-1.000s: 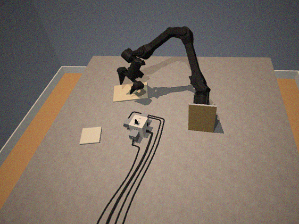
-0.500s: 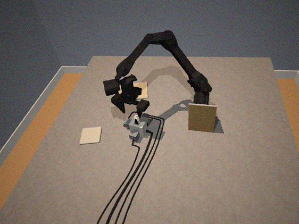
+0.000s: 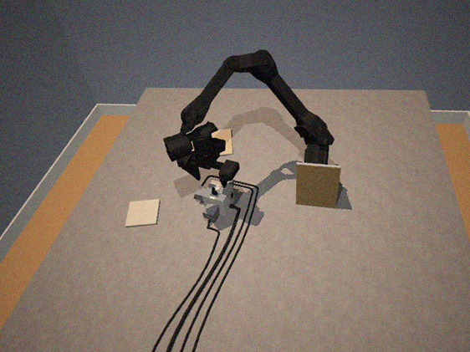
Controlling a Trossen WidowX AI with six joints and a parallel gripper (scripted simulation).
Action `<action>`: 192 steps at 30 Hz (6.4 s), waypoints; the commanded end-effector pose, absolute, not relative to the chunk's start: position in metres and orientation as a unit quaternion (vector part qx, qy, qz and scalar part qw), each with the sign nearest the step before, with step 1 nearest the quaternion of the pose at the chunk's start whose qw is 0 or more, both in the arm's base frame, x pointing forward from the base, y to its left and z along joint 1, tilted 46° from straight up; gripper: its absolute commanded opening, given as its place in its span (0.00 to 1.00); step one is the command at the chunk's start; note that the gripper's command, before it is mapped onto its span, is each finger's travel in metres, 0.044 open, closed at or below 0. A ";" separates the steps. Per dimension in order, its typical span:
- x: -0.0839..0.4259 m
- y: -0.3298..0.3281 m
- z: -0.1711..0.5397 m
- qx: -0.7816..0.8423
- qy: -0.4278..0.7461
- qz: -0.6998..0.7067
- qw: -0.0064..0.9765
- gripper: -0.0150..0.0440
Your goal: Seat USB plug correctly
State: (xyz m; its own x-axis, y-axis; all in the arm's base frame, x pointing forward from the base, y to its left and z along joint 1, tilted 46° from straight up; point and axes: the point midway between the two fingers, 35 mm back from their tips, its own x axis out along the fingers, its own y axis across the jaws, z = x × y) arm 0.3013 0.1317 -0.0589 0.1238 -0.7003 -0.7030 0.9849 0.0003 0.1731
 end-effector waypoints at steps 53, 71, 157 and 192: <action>0.306 0.113 -0.078 0.332 0.214 -0.626 0.673 0.25; 0.305 0.115 -0.076 0.331 0.214 -0.626 0.673 0.25; 0.302 0.132 -0.059 -0.078 0.511 -0.418 0.747 0.25; 0.302 0.132 -0.059 -0.400 0.643 -0.148 0.636 0.25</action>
State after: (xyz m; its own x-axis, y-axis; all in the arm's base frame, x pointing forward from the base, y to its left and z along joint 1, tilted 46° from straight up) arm 0.3016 0.1321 -0.0585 0.1292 -0.7036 -0.6987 -0.2654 0.6544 -0.7080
